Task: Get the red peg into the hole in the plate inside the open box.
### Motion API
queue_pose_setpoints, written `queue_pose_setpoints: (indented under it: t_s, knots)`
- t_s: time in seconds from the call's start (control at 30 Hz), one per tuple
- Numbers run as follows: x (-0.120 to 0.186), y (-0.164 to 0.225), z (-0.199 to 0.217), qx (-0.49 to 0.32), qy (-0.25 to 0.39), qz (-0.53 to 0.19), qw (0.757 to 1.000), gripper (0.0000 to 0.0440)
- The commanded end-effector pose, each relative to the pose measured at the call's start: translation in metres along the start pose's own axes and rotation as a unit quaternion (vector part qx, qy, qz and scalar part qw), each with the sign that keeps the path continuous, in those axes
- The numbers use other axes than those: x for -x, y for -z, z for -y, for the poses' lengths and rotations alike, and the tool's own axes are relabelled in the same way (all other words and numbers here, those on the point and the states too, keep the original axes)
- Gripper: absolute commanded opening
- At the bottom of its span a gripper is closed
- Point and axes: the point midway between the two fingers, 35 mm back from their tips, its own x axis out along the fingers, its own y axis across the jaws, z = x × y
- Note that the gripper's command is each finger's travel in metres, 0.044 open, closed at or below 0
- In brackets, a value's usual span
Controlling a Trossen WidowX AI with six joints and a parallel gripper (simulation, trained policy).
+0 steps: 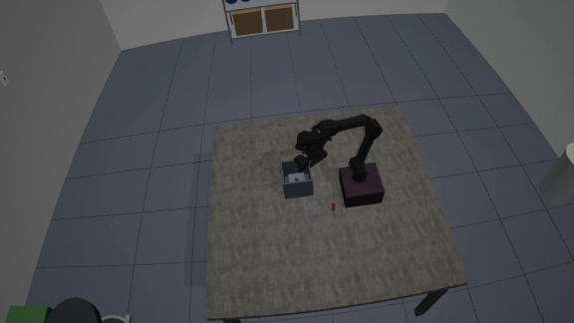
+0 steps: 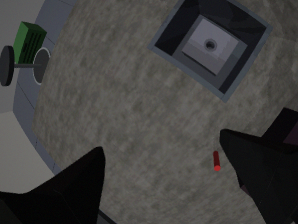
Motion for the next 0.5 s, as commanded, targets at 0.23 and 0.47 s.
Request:
queue_pose_setpoints:
  t_s: [0.23, 0.47]
  knots:
    - [-0.026, 0.065, 0.024, -0.078, 0.082, -0.105, 0.988, 0.0397]
    - [-0.039, 0.096, 0.040, -0.127, 0.141, -0.140, 0.972, 0.0406]
